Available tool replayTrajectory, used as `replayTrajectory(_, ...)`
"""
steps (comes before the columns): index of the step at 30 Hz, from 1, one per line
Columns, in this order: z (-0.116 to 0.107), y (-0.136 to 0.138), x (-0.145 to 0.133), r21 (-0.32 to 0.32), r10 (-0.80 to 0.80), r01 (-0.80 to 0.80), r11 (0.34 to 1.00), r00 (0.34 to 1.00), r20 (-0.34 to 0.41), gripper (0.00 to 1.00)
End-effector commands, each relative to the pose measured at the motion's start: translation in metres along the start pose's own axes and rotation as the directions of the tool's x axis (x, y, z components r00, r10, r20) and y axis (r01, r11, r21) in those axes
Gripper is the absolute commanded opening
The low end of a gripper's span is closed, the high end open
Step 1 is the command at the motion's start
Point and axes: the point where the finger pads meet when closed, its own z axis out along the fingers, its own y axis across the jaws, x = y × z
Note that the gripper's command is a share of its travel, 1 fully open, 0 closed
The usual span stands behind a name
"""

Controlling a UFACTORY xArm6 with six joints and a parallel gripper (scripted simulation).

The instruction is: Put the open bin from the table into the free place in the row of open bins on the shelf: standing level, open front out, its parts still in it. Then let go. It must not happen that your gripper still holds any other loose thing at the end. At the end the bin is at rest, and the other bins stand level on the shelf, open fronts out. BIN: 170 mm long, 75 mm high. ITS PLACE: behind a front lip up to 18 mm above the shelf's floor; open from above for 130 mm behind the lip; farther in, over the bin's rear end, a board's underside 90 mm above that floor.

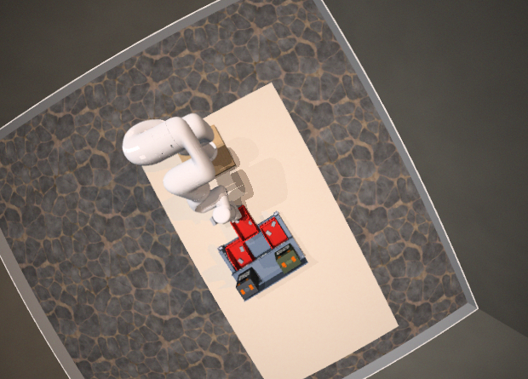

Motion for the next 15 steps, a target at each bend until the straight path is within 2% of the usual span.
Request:
replayTrajectory(1, -0.001, -0.002, 0.0, 0.004, 0.0, 0.0, 1.0, 1.0, 0.0, 0.0)
replayTrajectory(7, -0.013, -0.003, 0.0, 0.004, 0.0, 0.0, 1.0, 1.0, 0.0, 0.0)
replayTrajectory(15, -0.013, -0.003, 0.0, 0.004, 0.0, 0.0, 1.0, 1.0, 0.0, 0.0)
